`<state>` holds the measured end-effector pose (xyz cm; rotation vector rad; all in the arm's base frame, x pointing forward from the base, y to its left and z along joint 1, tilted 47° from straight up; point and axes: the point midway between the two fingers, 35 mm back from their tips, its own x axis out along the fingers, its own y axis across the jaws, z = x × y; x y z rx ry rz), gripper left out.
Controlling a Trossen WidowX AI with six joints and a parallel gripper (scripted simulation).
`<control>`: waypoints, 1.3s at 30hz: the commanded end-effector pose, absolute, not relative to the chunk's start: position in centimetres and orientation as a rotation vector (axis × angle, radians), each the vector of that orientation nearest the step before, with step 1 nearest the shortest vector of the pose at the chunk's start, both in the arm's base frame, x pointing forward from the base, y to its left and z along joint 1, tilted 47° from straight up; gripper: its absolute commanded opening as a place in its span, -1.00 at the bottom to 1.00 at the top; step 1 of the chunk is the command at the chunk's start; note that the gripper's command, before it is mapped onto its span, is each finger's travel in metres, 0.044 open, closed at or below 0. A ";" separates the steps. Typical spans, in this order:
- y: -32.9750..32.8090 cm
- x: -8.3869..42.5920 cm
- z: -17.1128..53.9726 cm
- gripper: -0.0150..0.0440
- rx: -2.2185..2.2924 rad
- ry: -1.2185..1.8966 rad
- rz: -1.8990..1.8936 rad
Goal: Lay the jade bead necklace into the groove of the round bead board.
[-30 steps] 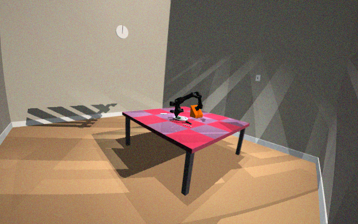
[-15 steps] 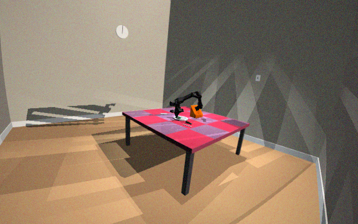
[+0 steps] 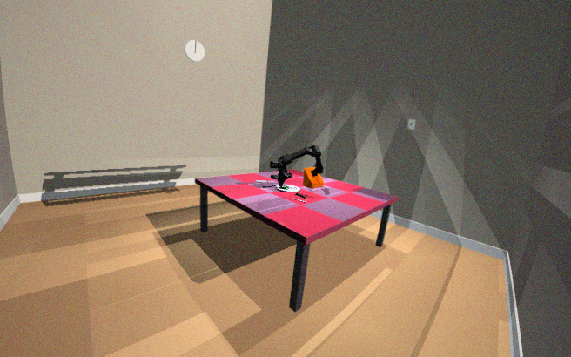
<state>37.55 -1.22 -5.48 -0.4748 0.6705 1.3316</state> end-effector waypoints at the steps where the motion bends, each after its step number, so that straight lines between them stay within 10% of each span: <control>1: -0.9 37.7 -5.7 -0.49 -0.473 0.668 1.331; 19: -1.1 37.6 -5.5 1.00 -0.473 0.672 1.334; 39: -1.3 37.5 -5.3 1.00 -0.474 0.668 1.331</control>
